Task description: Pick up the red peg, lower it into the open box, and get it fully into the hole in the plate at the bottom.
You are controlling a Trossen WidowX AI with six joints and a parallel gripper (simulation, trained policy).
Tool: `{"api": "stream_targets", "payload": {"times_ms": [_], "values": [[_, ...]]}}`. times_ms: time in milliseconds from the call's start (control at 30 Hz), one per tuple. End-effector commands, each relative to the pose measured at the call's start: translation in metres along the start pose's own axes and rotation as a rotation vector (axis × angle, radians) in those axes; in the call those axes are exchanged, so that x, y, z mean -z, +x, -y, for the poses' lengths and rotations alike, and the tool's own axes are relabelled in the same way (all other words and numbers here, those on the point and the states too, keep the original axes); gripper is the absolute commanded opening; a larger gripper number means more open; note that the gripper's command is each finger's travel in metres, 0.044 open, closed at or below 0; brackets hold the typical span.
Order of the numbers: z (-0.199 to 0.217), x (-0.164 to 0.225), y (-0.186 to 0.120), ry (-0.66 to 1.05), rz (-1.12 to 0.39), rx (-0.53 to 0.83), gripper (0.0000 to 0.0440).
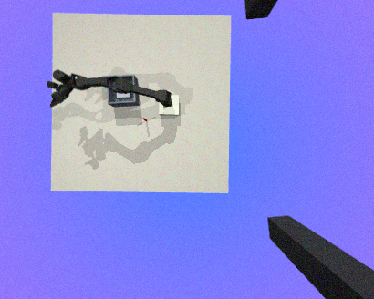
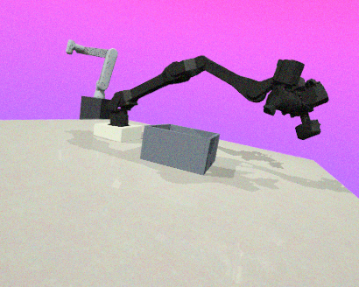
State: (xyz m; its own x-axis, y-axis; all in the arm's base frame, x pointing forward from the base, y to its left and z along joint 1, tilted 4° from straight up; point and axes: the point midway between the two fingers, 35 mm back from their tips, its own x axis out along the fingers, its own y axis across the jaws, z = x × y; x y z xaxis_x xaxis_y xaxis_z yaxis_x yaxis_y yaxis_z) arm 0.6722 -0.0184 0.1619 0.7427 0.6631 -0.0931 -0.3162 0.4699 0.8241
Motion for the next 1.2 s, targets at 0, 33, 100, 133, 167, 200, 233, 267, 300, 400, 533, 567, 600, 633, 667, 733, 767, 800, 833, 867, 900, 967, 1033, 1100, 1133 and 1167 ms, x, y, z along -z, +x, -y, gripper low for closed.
{"api": "stream_targets", "payload": {"times_ms": [0,33,100,133,167,200,233,267,300,400,533,567,600,633,667,733,767,800,833,867,900,967,1033,1100,1133,1167], "values": [[-0.003,0.003,0.003,0.008,-0.006,0.017,0.0421],[-0.007,0.007,0.006,0.020,-0.017,0.036,0.0438],[-0.019,0.019,0.015,0.058,-0.045,0.082,0.0440],[-0.026,0.027,0.019,0.078,-0.060,0.106,0.0440],[-0.033,0.035,0.023,0.099,-0.073,0.131,0.0440],[-0.040,0.043,0.027,0.119,-0.088,0.156,0.0440],[-0.047,0.052,0.031,0.139,-0.103,0.181,0.0440],[-0.055,0.061,0.034,0.157,-0.119,0.206,0.0440],[-0.062,0.071,0.037,0.175,-0.136,0.230,0.0440],[-0.084,0.101,0.042,0.227,-0.190,0.304,0.0440],[-0.111,0.143,0.041,0.286,-0.263,0.407,0.0440],[-0.117,0.153,0.039,0.299,-0.281,0.434,0.0440],[-0.123,0.163,0.037,0.310,-0.299,0.462,0.0440],[-0.129,0.173,0.034,0.321,-0.317,0.490,0.0440],[-0.135,0.183,0.030,0.331,-0.335,0.518,0.0440],[-0.147,0.203,0.021,0.348,-0.371,0.575,0.0440],[-0.153,0.213,0.016,0.356,-0.389,0.604,0.0440],[-0.159,0.223,0.011,0.363,-0.406,0.633,0.0440],[-0.164,0.233,0.005,0.370,-0.424,0.663,0.0440],[-0.170,0.242,-0.001,0.376,-0.441,0.692,0.0440],[-0.175,0.251,-0.008,0.383,-0.457,0.722,0.0440],[-0.184,0.269,-0.022,0.395,-0.488,0.783,0.0440],[-0.192,0.285,-0.038,0.405,-0.516,0.846,0.0440],[-0.199,0.300,-0.054,0.414,-0.540,0.911,0.0440],[-0.202,0.307,-0.063,0.418,-0.550,0.944,0.0440],[-0.205,0.314,-0.072,0.421,-0.559,0.977,0.0440]]}}
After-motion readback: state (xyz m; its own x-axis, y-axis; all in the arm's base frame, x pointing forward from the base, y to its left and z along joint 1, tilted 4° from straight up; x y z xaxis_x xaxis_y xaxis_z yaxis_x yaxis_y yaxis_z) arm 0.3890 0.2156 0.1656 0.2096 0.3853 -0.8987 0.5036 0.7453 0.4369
